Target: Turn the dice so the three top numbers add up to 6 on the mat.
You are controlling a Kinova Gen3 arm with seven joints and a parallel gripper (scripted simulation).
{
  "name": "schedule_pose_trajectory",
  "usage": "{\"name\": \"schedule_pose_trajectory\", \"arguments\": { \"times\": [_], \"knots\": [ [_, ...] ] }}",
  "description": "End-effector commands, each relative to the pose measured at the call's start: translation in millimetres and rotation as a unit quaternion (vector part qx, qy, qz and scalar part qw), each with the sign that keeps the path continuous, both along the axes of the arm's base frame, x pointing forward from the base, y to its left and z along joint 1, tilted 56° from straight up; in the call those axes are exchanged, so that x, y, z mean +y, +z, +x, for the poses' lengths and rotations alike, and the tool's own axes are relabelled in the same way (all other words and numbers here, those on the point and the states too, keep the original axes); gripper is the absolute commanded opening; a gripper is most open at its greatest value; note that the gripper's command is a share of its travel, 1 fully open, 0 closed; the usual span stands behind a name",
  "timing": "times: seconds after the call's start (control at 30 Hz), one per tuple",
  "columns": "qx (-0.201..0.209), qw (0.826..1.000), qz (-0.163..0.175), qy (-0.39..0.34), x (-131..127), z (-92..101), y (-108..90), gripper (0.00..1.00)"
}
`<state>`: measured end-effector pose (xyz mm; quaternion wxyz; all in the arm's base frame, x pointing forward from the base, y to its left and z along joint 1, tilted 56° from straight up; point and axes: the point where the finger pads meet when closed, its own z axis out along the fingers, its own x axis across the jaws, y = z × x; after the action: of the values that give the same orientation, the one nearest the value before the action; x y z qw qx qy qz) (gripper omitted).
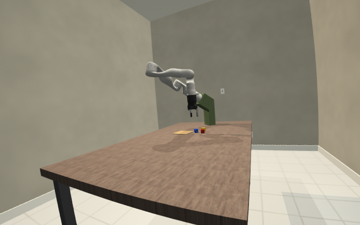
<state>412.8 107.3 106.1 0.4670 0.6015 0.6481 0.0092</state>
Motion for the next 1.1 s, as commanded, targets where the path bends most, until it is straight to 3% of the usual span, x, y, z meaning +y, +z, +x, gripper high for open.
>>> {"name": "schedule_pose_trajectory", "arguments": {
  "times": [0.0, 1.07],
  "knots": [
    [0.001, 1.0, -0.004, 0.004, 0.8, -1.3, 0.2, 1.0],
    [0.002, 1.0, -0.012, 0.008, -1.8, -1.1, -0.3, 1.0]
  ]
}}
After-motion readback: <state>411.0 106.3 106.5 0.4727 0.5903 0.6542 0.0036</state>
